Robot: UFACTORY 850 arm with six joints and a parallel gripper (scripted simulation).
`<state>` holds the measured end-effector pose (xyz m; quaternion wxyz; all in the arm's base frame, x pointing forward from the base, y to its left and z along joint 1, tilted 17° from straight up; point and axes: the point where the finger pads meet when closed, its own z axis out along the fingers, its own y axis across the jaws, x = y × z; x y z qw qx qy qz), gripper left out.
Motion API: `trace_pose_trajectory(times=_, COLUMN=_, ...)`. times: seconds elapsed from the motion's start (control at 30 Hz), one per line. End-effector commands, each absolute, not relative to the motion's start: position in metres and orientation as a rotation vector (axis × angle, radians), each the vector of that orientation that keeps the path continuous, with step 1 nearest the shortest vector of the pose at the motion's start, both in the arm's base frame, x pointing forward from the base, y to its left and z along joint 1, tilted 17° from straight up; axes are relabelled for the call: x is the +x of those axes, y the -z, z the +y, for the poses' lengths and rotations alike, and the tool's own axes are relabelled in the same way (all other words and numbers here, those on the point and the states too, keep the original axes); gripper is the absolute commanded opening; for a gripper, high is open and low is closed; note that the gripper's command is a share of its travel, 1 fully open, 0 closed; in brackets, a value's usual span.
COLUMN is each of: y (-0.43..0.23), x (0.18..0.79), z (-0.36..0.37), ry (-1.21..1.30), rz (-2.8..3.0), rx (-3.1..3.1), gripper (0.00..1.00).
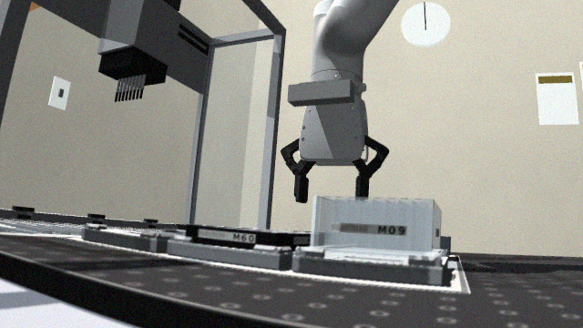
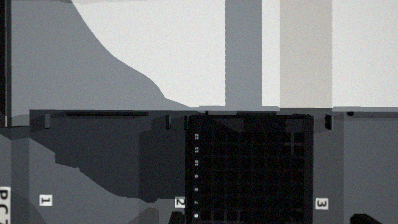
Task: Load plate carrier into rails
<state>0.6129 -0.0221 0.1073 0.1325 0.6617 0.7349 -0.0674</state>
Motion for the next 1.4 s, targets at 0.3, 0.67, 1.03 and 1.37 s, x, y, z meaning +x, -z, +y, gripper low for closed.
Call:
trace_pose_trajectory(times=0.3, y=-0.127, x=0.612, z=-0.017, ry=0.193, rz=2.131, rx=1.919, gripper=1.00)
trace_pose_trajectory(times=0.67, y=-0.141, x=0.610, z=-0.012, ry=0.193, rz=2.131, rx=1.919, gripper=1.00)
trace_pose_trajectory(times=1.03, y=-0.159, x=0.608, z=-0.007, ry=0.192, rz=2.131, rx=1.919, gripper=1.00)
trace_pose_trajectory(times=1.37, y=-0.168, x=0.607, z=-0.005, ry=0.192, rz=2.131, rx=1.919, gripper=1.00)
